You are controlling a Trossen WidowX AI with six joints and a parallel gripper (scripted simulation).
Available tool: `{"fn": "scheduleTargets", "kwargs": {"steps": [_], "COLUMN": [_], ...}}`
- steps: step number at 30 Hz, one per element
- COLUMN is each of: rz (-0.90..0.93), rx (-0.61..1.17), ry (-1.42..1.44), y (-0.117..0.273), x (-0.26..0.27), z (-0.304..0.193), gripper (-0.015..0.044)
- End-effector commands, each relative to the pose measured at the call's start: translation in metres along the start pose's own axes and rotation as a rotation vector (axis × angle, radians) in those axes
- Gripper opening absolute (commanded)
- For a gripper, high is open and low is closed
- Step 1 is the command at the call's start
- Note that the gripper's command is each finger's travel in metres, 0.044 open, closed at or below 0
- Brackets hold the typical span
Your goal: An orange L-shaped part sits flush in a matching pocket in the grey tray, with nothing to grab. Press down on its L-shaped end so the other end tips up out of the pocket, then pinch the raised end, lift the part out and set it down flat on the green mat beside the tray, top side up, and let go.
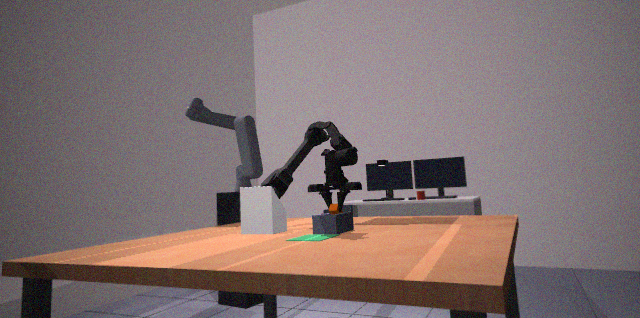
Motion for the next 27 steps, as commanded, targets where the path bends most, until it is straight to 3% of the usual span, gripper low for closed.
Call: {"fn": "scheduleTargets", "kwargs": {"steps": [1,6,27], "rz": [-0.001,-0.001,0.002], "rx": [0.0,0.0,-0.002], "ry": [0.002,0.002,-0.006], "y": [0.0,0.0,0.024], "x": [0.0,0.0,0.001], "z": [0.0,0.0,0.0], "gripper": [0.0108,0.0,0.0]}}
Point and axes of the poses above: the point midway between the two fingers, 35 mm back from their tips, its own y axis back along the fingers, its own x axis across the jaws, z = x × y, the point moved 6 cm from there along y, back along the fingers, and after that the axes turned 3 degrees about -y, right-handed, at the moved point
